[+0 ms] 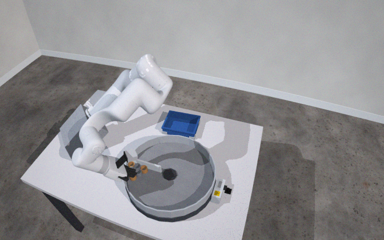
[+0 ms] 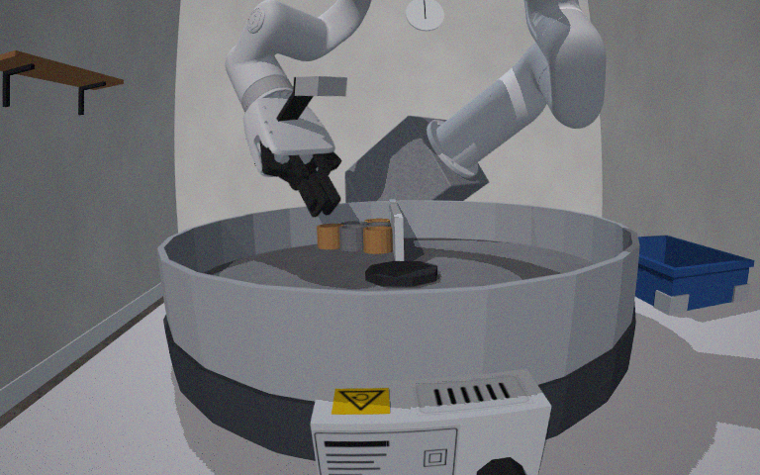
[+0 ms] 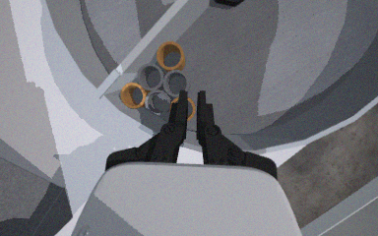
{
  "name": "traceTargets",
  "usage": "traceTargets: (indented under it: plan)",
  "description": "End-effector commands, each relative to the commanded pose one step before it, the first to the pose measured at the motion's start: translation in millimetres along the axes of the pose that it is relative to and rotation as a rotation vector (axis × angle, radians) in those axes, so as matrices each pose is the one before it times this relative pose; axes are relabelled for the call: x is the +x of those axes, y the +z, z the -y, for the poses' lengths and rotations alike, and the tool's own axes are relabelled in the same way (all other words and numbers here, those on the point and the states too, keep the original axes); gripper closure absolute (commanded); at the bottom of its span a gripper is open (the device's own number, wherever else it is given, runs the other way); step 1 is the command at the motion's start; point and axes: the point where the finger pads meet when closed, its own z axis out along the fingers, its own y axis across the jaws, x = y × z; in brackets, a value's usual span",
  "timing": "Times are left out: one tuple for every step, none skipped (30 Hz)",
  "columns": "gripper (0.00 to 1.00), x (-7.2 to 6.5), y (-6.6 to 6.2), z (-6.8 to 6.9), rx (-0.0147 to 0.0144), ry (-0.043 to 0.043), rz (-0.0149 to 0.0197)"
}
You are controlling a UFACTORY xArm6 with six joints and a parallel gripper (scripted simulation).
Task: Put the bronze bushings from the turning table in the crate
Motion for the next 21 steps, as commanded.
traceTargets:
  plan:
    - [0.89, -4.26, 4.86, -1.09, -0.00158, -0.00289, 0.00114]
    - [0.89, -0.44, 0.52, 0.00, 0.00000, 0.00000, 0.00000]
    - [0.89, -0.29, 0.35, 0.00, 0.00000, 0.00000, 0.00000]
    - [0.89, -0.16, 0.20, 0.00, 0.00000, 0.00000, 0.00000]
    - [0.89, 0.00, 0.00, 0.00, 0.00000, 0.00000, 0.00000]
    - [0.89, 0.00, 0.00, 0.00, 0.00000, 0.00000, 0.00000]
    - [0.89, -0.07, 0.08, 0.00, 0.00000, 0.00000, 0.00000]
    - [0.89, -0.01, 0.01, 0.00, 0.00000, 0.00000, 0.00000]
    - [0.89, 0.00, 0.00, 0.00, 0.00000, 0.00000, 0.00000]
    - [0.89, 0.00, 0.00, 0.00, 0.00000, 0.00000, 0.00000]
    - [0.89, 0.00, 0.00, 0.00, 0.00000, 0.00000, 0.00000]
    - [0.89, 0.00, 0.00, 0.00, 0.00000, 0.00000, 0.00000]
    - [0.89, 0.00, 0.00, 0.00, 0.00000, 0.00000, 0.00000]
    - [0.89, 0.00, 0.00, 0.00, 0.00000, 0.00000, 0.00000]
    - [0.89, 0.00, 0.00, 0.00, 0.00000, 0.00000, 0.00000]
    - [0.89, 0.00, 0.00, 0.00, 0.00000, 0.00000, 0.00000]
    - [0.89, 0.00, 0.00, 0.00, 0.00000, 0.00000, 0.00000]
    - [0.89, -0.05, 0.05, 0.00, 0.00000, 0.00000, 0.00000]
    - [0.89, -0.27, 0.32, 0.00, 0.00000, 0.00000, 0.00000]
    - [0.89, -0.58, 0.70, 0.00, 0.00000, 0.00000, 0.00000]
    - [0.89, -0.89, 1.06, 0.01, 0.00000, 0.00001, 0.00001]
